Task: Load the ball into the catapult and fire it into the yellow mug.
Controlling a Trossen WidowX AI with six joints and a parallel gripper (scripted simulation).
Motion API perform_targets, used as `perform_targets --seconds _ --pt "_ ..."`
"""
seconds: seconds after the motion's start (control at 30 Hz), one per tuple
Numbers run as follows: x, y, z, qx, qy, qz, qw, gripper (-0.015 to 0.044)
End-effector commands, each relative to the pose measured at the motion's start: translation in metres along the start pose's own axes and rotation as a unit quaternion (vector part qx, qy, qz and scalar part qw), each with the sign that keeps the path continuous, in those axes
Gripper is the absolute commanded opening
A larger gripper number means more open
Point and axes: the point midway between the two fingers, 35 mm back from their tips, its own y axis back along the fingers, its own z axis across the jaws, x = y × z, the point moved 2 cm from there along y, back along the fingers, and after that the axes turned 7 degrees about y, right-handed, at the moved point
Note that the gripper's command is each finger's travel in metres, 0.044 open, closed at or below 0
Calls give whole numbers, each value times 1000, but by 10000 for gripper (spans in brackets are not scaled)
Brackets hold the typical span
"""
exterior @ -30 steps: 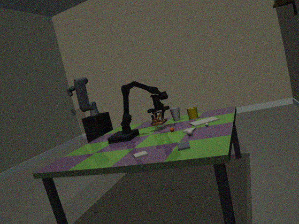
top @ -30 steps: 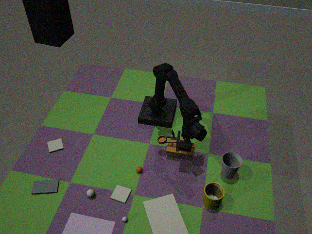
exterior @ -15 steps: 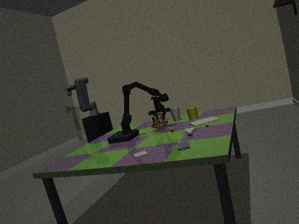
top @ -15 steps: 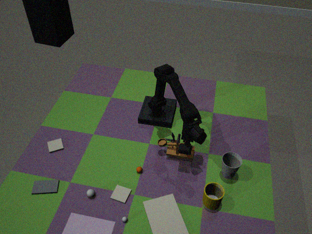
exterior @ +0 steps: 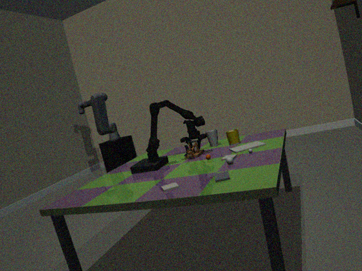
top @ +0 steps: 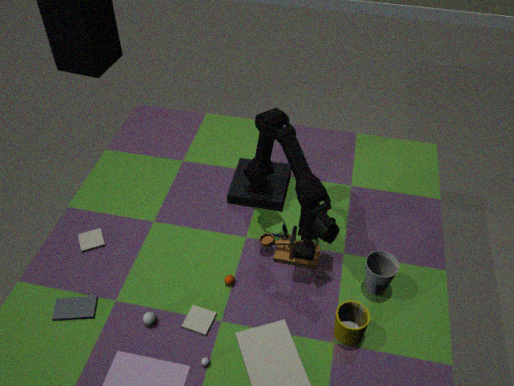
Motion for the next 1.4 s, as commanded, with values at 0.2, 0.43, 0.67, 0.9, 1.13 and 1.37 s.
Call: perform_targets --seconds 0.2,0.43,0.67,0.9,1.13,1.37 --pt "0 0 0 0 0 0 1000 26" --pt "0 0 0 0 0 0 1000 210" --pt "-1 11 -1 0 0 0 1000 394" --pt "-1 100 0 0 0 -1 1000 440" --pt "-3 94 0 3 1 0 1000 440" --pt "-2 48 1 2 1 2 1000 440"
